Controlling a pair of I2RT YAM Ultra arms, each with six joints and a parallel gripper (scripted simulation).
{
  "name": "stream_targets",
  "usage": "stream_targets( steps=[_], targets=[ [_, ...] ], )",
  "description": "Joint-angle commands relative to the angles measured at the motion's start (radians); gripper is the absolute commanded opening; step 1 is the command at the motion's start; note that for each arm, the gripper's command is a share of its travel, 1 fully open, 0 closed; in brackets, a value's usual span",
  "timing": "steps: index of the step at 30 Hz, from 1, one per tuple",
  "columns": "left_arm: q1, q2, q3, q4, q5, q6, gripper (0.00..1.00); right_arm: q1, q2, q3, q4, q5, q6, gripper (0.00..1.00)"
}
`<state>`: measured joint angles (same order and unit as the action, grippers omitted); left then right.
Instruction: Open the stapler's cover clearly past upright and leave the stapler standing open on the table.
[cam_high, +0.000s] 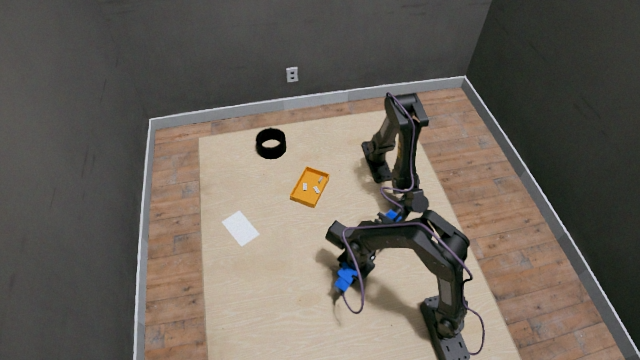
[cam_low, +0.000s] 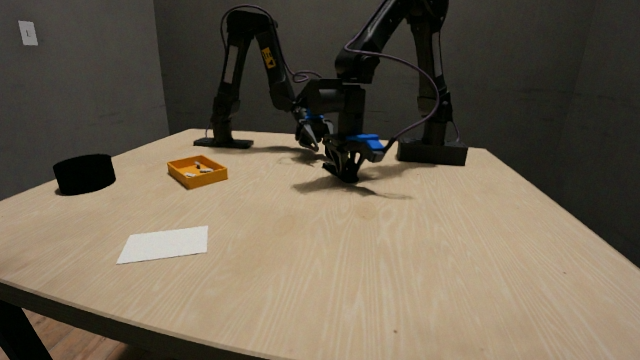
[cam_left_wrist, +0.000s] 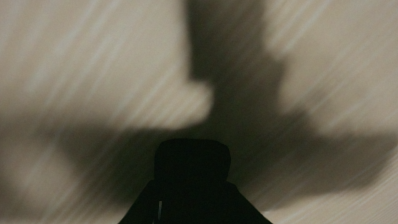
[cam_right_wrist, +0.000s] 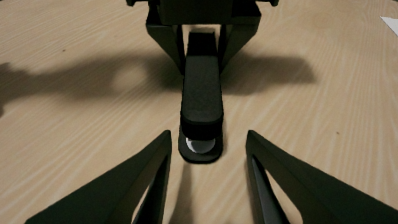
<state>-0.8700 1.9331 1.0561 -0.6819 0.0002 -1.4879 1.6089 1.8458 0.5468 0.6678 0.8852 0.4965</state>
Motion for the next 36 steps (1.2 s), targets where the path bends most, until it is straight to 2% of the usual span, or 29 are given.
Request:
stream_targets(
  steps=[1, 18, 27, 28, 32, 33, 35, 36],
  targets=[
    [0.004, 0.014, 0.01, -0.005, 0.0, -0.005, 0.32, -0.019, 0.014, 0.035, 0.042, -0.012, -0.025, 0.5],
    [0.004, 0.014, 0.01, -0.005, 0.0, -0.005, 0.32, -0.079, 0.088, 0.075, 0.114, -0.063, -0.075, 0.5],
    [0.004, 0.014, 0.01, -0.005, 0.0, -0.005, 0.32, -0.079, 0.082, 0.076, 0.116, -0.055, -0.075, 0.5],
    [0.004, 0.014, 0.01, -0.005, 0.0, -0.005, 0.32, -0.079, 0.082, 0.076, 0.116, -0.055, -0.074, 0.42],
    [0.004, 0.014, 0.01, -0.005, 0.0, -0.005, 0.32, -0.079, 0.082, 0.076, 0.116, -0.055, -0.073, 0.42],
    [0.004, 0.014, 0.01, -0.005, 0.0, -0.005, 0.32, -0.079, 0.082, 0.076, 0.115, -0.055, -0.074, 0.37],
    [0.004, 0.014, 0.01, -0.005, 0.0, -0.005, 0.32, -0.077, 0.072, 0.061, 0.118, -0.054, -0.071, 0.37],
    [0.004, 0.014, 0.01, -0.005, 0.0, -0.005, 0.32, -0.077, 0.072, 0.061, 0.118, -0.054, -0.071, 0.33]
  ],
)
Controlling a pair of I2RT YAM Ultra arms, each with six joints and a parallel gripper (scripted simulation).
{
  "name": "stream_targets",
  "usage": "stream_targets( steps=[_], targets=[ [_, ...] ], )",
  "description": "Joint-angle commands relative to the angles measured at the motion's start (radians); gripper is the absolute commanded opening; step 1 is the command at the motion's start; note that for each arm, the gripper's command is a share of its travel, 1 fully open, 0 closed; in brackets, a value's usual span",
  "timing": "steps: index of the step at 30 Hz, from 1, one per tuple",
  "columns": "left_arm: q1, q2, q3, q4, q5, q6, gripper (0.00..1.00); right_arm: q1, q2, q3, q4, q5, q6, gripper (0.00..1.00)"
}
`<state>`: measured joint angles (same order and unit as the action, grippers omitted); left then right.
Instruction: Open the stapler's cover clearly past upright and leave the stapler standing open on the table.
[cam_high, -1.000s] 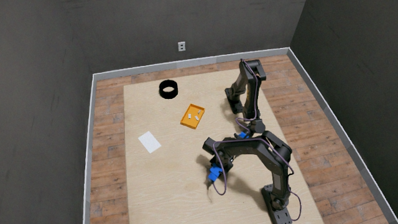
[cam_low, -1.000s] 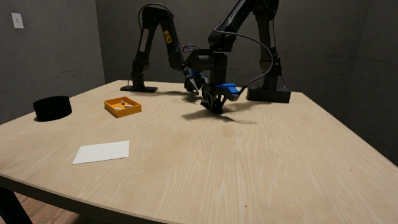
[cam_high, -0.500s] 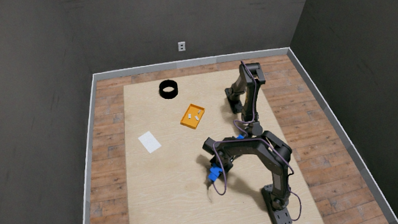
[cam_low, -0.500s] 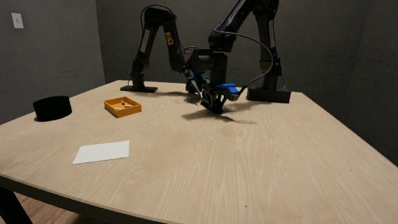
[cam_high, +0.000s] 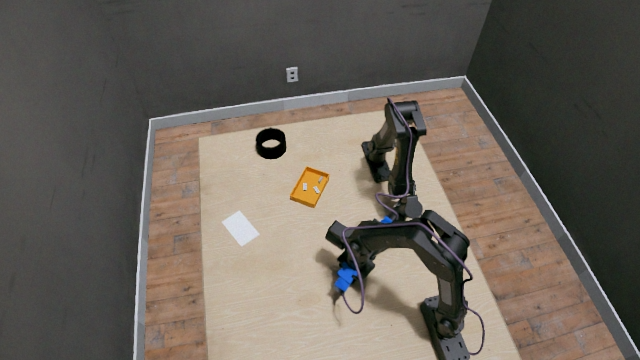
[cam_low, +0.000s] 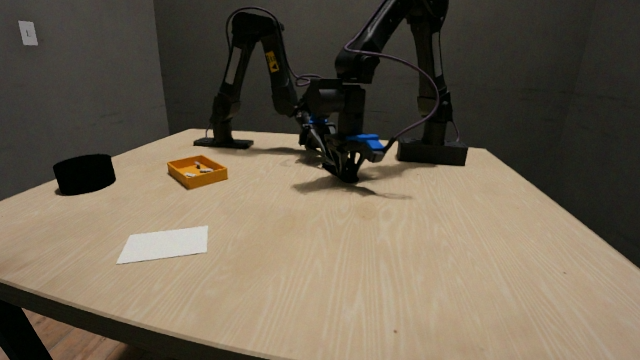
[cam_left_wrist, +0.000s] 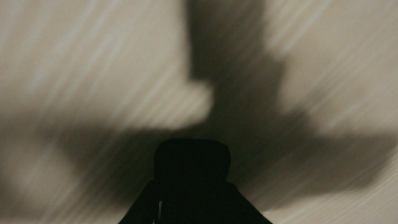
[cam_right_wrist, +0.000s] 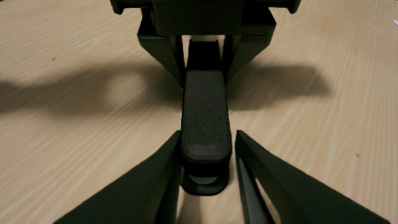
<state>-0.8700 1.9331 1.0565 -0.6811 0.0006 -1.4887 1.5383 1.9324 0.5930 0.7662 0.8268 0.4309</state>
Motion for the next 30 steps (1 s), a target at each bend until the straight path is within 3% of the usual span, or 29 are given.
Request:
stream_targets(
  steps=[1, 13, 14, 15, 16, 26, 30],
  targets=[
    [0.004, 0.014, 0.009, -0.006, -0.001, -0.002, 0.32, -0.006, -0.015, 0.015, 0.019, 0.004, -0.006, 0.33],
    [0.004, 0.014, 0.009, -0.014, -0.001, -0.001, 0.32, 0.0, -0.022, 0.006, 0.022, 0.014, 0.0, 0.2],
    [0.004, 0.014, 0.009, -0.014, -0.001, -0.001, 0.32, 0.0, -0.022, 0.006, 0.022, 0.014, 0.0, 0.09],
    [0.004, 0.014, 0.009, -0.014, -0.001, -0.001, 0.32, 0.0, -0.022, 0.006, 0.022, 0.014, 0.0, 0.2],
    [0.004, 0.014, 0.009, -0.014, -0.001, -0.001, 0.32, -0.001, -0.026, 0.018, -0.011, 0.003, 0.007, 0.21],
    [0.004, 0.014, 0.009, -0.013, 0.0, 0.0, 0.32, -0.037, -0.159, 0.088, -0.331, -0.085, 0.08, 0.21],
    [0.004, 0.014, 0.009, -0.014, 0.0, 0.0, 0.32, -0.038, -0.163, 0.099, -0.359, -0.089, 0.089, 0.21]
  ],
)
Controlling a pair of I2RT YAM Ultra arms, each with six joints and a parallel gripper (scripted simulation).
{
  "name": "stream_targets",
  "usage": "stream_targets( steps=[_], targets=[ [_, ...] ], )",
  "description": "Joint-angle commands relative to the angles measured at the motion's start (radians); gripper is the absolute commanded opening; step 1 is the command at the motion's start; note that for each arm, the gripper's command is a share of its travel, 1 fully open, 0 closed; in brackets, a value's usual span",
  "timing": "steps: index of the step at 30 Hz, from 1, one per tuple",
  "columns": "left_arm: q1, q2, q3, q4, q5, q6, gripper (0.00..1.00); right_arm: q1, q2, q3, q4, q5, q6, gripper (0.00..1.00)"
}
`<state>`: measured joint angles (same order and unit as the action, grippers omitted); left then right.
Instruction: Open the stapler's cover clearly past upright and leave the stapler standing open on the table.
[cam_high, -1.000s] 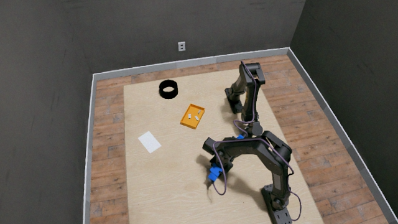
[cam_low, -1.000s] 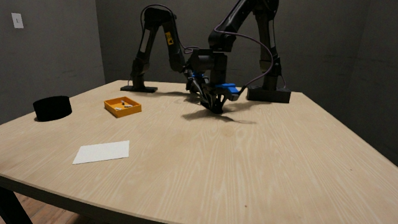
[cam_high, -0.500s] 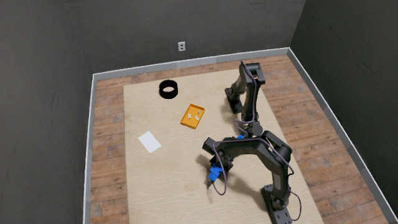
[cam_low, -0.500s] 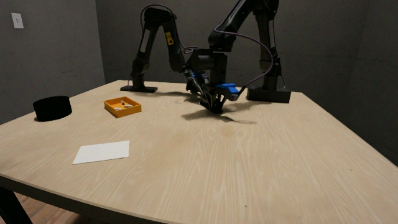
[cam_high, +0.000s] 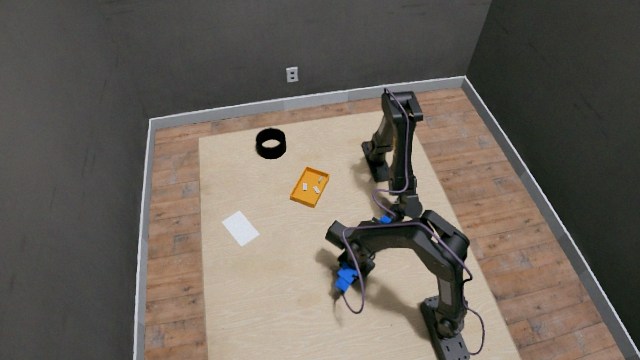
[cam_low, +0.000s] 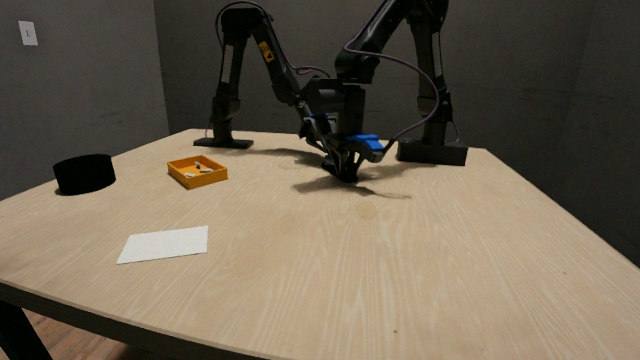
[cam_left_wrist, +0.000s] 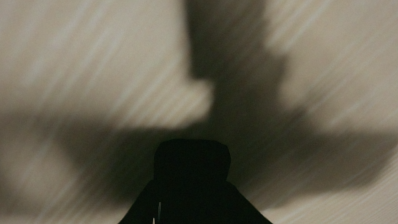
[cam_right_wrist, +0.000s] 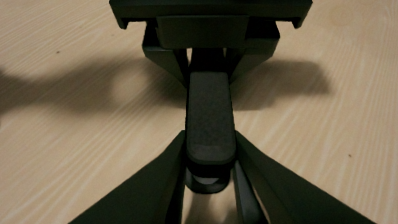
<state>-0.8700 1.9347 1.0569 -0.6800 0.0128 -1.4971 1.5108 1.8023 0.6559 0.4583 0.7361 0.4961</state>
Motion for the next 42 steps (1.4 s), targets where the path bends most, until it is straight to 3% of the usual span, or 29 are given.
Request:
stream_targets(
  steps=[1, 9, 11, 12, 22, 34, 42],
  targets=[
    [0.004, 0.013, 0.009, -0.012, -0.013, 0.008, 0.32, -0.011, -0.032, 0.043, -0.065, 0.009, 0.029, 0.21],
    [0.004, 0.013, 0.009, -0.012, -0.013, 0.008, 0.32, -0.011, -0.031, 0.046, -0.071, 0.01, 0.032, 0.21],
    [0.004, 0.013, 0.009, -0.012, -0.013, 0.008, 0.54, -0.011, -0.031, 0.046, -0.071, 0.01, 0.032, 0.21],
    [0.004, 0.013, 0.009, -0.011, -0.013, 0.008, 0.57, -0.011, -0.031, 0.046, -0.071, 0.01, 0.032, 0.21],
    [0.016, -0.067, -0.03, -0.008, -0.022, 0.018, 0.57, -0.004, -0.021, 0.036, -0.06, 0.01, 0.025, 0.21],
    [0.011, -0.092, 0.045, -0.092, -0.02, 0.006, 0.57, -0.004, -0.021, 0.036, -0.06, 0.01, 0.025, 0.21],
    [0.01, -0.176, 0.191, -0.305, -0.012, 0.002, 0.57, -0.004, -0.021, 0.036, -0.06, 0.01, 0.025, 0.21]
  ],
)
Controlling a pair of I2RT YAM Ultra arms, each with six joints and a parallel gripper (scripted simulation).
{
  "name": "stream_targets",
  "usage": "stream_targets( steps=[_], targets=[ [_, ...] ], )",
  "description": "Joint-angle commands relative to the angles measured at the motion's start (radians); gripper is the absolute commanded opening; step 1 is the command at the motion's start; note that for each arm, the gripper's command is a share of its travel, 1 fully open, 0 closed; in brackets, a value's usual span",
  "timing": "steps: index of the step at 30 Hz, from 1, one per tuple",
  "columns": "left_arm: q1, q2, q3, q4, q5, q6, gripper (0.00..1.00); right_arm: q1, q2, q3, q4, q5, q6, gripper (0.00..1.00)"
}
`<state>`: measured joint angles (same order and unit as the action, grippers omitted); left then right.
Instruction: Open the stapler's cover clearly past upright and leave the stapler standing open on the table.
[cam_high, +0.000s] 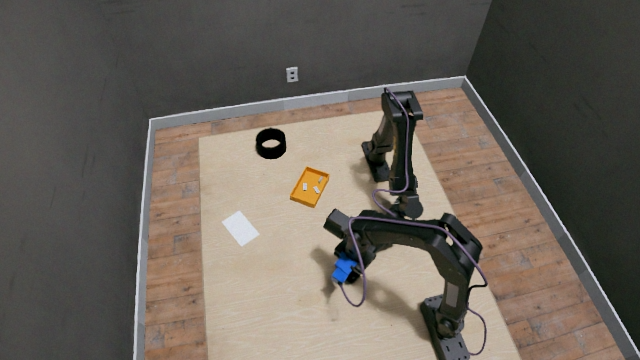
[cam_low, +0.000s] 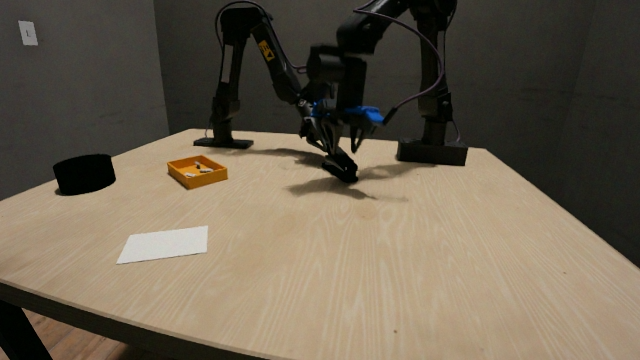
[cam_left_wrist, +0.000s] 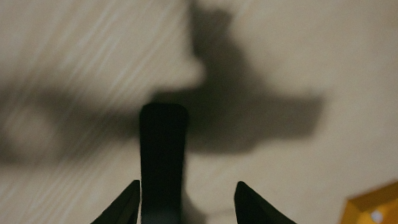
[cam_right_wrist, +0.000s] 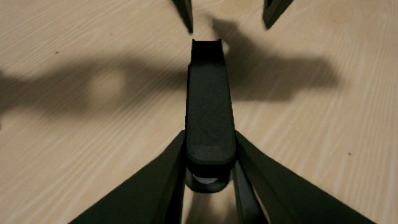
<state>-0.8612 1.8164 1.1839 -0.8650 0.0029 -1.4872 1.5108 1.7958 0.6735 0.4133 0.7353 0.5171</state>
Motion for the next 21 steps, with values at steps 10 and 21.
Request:
stream_targets(
  steps=[10, 21],
  targets=[
    [-0.017, -0.018, 0.049, -0.141, -0.003, -0.012, 0.57, -0.004, -0.015, 0.019, -0.015, 0.01, 0.004, 0.21],
    [0.013, -0.23, 0.055, -0.25, -0.359, 0.173, 0.57, -0.004, -0.015, 0.019, -0.015, 0.01, 0.004, 0.21]
  ],
)
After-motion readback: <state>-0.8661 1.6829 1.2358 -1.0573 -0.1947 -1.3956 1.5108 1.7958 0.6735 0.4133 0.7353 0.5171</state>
